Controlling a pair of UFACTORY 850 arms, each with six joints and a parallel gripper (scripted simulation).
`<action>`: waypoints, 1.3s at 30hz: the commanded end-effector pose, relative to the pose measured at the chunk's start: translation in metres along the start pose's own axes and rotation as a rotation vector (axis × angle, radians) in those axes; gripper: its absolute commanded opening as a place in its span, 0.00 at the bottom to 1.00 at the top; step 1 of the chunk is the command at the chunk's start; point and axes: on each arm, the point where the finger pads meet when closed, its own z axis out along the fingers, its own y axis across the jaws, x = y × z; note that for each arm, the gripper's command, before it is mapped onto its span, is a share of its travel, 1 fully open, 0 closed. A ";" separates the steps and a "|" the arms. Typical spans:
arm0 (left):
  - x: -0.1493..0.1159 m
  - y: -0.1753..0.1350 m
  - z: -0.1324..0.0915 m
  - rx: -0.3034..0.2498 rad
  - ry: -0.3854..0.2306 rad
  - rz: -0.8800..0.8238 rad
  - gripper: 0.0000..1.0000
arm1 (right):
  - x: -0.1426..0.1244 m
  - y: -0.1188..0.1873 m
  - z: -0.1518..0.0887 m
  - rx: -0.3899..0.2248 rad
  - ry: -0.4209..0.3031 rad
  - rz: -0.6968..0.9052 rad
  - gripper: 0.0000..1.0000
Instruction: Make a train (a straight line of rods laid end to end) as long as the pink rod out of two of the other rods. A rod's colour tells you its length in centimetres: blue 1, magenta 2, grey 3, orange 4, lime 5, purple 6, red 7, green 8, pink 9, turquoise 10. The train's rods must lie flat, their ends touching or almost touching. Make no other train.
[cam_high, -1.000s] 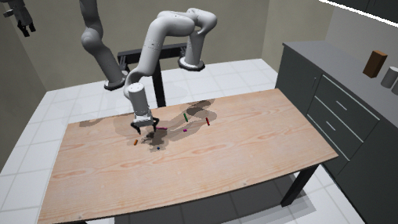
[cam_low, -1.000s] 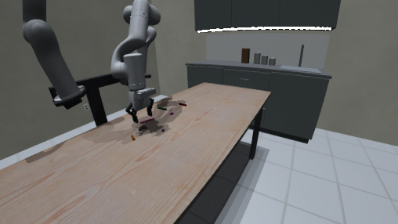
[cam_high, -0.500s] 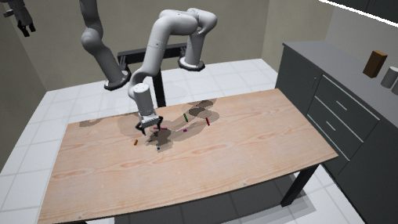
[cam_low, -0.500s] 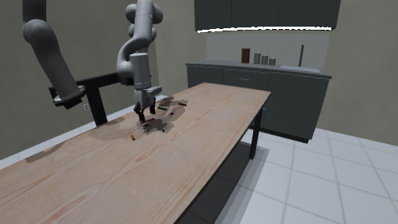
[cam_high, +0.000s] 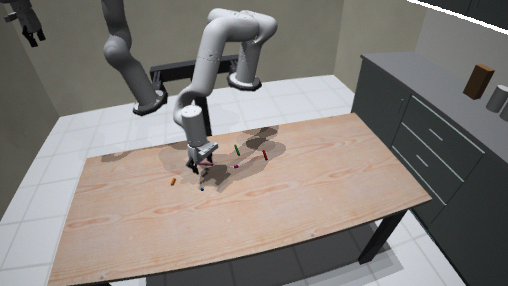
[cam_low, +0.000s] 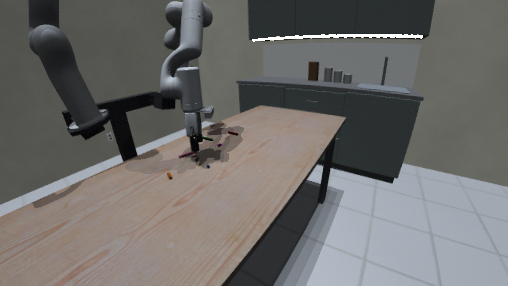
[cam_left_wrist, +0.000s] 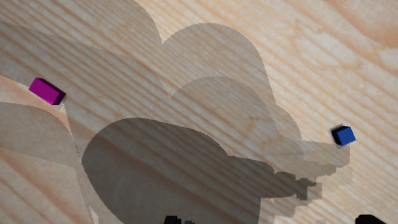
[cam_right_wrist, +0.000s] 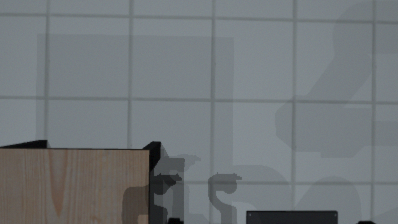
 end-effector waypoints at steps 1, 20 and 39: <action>0.011 -0.012 -0.001 -0.013 0.024 -0.166 1.00 | 0.000 0.000 -0.001 0.000 0.002 0.000 1.00; 0.041 -0.058 -0.002 -0.017 0.013 -0.713 1.00 | 0.000 0.000 -0.001 0.000 0.002 0.000 1.00; 0.049 -0.074 -0.002 -0.017 0.007 -0.894 1.00 | 0.000 0.000 -0.001 0.000 0.002 0.000 1.00</action>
